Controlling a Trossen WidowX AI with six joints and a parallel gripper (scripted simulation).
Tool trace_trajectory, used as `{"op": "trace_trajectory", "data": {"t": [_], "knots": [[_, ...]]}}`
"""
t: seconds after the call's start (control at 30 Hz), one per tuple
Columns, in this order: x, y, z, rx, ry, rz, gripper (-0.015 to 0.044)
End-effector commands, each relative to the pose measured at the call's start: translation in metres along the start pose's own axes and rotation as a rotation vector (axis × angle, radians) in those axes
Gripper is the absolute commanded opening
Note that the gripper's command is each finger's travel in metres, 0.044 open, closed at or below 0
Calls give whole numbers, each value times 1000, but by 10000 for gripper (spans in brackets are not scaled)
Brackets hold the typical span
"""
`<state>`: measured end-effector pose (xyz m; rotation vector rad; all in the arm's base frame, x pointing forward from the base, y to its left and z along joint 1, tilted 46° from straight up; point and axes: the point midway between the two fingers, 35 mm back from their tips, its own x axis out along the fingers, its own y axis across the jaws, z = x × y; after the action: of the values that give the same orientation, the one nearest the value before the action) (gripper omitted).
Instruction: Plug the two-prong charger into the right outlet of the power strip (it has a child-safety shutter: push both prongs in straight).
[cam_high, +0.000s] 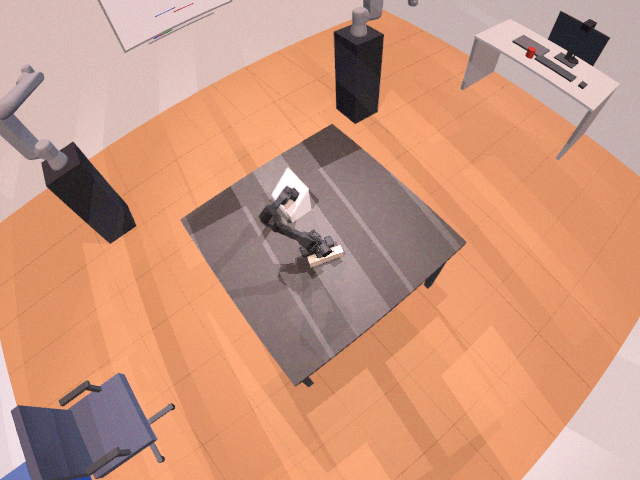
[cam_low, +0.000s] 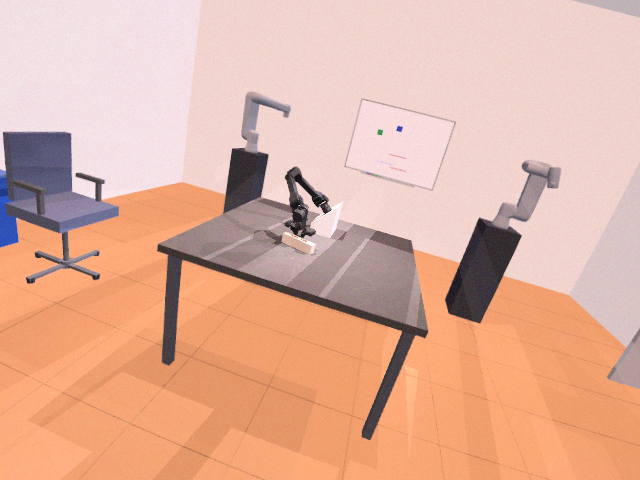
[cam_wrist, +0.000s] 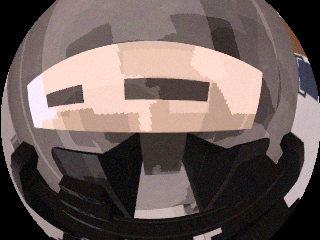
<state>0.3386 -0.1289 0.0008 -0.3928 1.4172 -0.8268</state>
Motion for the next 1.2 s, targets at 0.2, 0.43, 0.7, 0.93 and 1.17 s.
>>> {"op": "trace_trajectory", "data": {"t": [0.2, 0.43, 0.7, 0.93, 1.17], "knots": [[-1, -1, 7, 24, -20, 3, 0], [-2, -1, 7, 25, -20, 3, 0], [-3, -1, 7, 25, -20, 3, 0], [-4, -1, 7, 25, -20, 3, 0], [-5, -2, 7, 25, -20, 3, 0]]}}
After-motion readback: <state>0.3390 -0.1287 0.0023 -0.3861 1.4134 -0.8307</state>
